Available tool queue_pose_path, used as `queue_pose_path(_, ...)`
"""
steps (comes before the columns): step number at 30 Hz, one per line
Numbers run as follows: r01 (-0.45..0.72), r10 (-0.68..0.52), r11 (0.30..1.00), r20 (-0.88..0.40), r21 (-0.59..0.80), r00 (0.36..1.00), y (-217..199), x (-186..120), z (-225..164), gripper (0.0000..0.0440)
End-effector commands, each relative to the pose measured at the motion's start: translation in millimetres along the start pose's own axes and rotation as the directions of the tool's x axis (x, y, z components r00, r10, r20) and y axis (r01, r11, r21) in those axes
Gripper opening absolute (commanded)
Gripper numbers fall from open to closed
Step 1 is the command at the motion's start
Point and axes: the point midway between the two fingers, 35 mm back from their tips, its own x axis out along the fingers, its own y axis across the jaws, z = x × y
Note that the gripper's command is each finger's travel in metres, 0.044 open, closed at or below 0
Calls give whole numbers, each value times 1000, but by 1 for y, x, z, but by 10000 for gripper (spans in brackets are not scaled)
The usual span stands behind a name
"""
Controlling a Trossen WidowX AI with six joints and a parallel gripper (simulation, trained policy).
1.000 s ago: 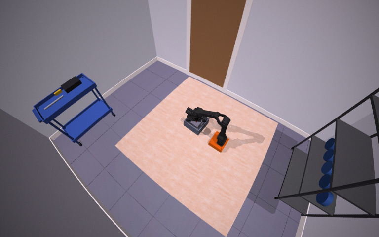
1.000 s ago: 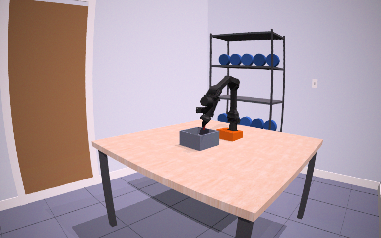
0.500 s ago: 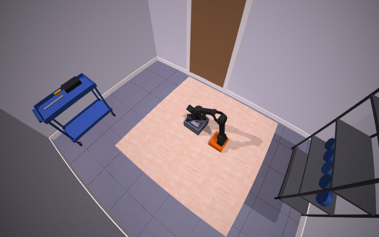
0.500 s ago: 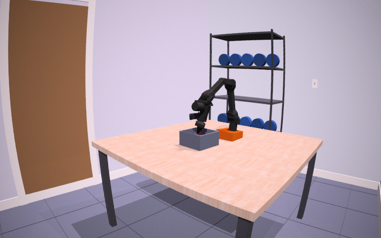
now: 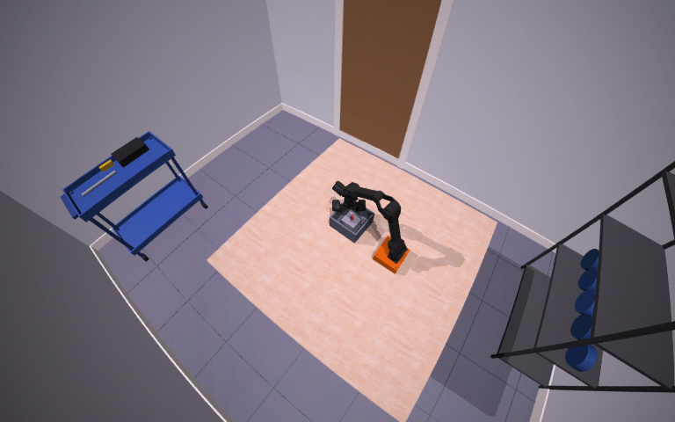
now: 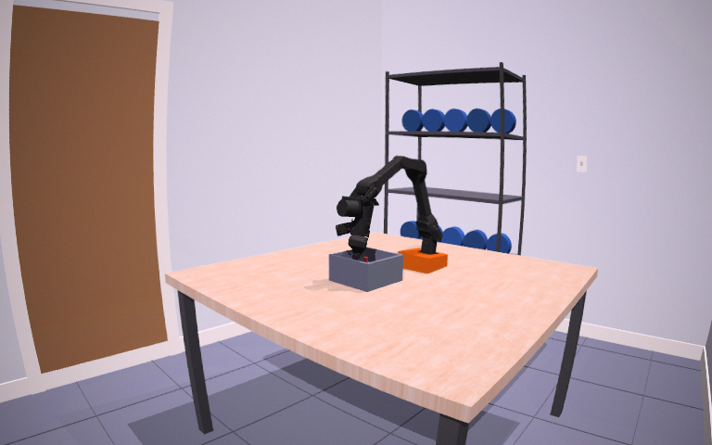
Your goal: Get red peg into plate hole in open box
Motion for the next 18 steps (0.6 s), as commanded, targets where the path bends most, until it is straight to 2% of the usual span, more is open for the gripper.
queue_pose_path(1, -70, 70, 998, 3, 0, 998, 20, -7, 12, 440)
queue_pose_path(9, -179, 179, 984, 10, -22, 984, 54, -25, 30, 440)
queue_pose_path(18, -186, 186, 982, 11, -24, 982, 56, -26, 31, 440)
